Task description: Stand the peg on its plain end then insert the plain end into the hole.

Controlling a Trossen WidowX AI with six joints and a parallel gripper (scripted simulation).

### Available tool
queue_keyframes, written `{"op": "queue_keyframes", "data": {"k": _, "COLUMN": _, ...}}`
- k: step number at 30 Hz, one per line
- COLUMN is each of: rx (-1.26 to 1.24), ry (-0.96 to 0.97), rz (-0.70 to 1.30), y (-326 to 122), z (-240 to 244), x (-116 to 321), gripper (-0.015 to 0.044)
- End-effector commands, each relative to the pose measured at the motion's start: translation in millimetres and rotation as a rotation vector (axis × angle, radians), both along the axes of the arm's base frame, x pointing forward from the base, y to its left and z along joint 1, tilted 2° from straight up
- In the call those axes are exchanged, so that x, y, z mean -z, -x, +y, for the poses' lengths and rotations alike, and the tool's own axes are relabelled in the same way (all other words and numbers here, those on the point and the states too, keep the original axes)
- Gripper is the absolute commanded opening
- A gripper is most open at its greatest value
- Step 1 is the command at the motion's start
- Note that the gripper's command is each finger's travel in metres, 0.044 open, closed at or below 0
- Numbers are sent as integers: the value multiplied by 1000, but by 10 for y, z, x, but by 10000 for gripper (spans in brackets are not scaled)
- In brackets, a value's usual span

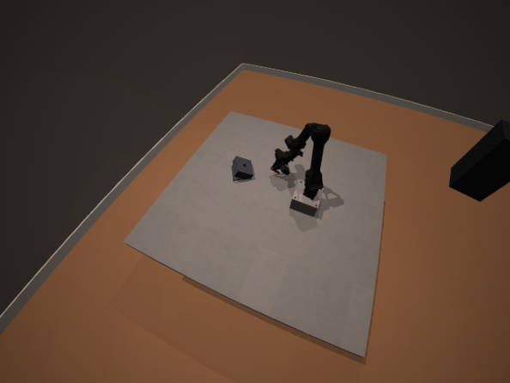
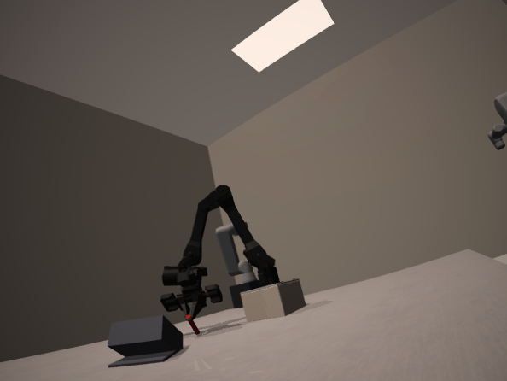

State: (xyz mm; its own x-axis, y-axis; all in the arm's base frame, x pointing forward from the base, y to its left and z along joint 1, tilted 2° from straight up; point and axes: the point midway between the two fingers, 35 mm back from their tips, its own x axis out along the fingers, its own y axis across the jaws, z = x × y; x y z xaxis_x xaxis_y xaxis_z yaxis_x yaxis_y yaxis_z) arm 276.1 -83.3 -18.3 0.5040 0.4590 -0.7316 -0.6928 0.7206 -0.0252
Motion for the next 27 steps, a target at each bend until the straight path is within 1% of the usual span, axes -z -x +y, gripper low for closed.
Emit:
{"op": "queue_keyframes", "data": {"k": 1, "rx": -5, "ry": -22, "rz": -25, "y": 18, "z": -10, "x": -5, "gripper": 49}}
{"op": "queue_keyframes", "data": {"k": 27, "rx": -11, "ry": -177, "rz": -186, "y": 149, "z": -129, "x": -35, "gripper": 49}}
